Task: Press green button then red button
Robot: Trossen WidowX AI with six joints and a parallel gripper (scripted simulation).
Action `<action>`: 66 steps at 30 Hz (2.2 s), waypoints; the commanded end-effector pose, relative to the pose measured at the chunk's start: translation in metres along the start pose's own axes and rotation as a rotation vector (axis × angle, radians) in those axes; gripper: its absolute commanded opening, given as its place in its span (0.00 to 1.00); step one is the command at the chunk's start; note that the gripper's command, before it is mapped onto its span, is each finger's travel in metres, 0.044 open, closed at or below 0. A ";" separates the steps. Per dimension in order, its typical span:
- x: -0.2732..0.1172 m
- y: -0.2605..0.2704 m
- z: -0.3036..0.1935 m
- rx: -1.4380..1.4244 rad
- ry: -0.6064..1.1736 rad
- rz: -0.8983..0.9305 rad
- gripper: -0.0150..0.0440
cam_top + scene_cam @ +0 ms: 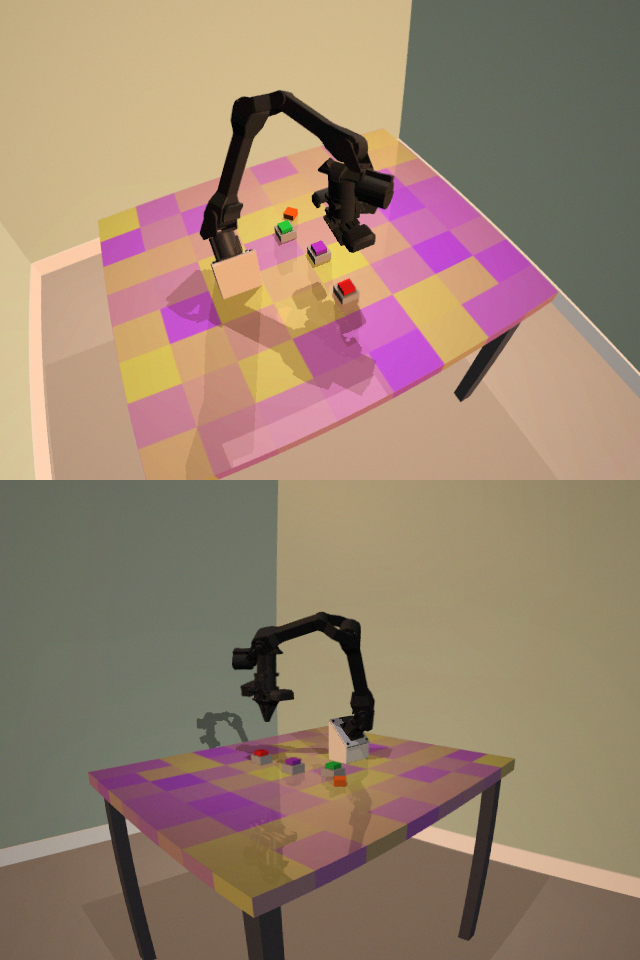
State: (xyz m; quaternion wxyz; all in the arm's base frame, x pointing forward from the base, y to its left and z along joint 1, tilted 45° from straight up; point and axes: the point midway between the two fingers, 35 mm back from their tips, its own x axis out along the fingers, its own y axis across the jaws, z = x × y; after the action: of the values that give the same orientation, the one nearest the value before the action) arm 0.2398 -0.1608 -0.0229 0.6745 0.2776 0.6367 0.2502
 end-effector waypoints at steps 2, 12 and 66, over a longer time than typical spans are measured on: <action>0.011 -0.045 -0.009 -0.006 0.005 0.005 0.29; 0.051 -0.046 -0.008 -0.006 0.004 0.006 0.29; 0.073 -0.044 -0.009 -0.007 0.004 0.007 0.29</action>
State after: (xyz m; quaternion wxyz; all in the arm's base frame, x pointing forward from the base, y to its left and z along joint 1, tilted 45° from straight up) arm 0.2345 -0.1359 -0.1123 0.6714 0.2827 0.6361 0.2543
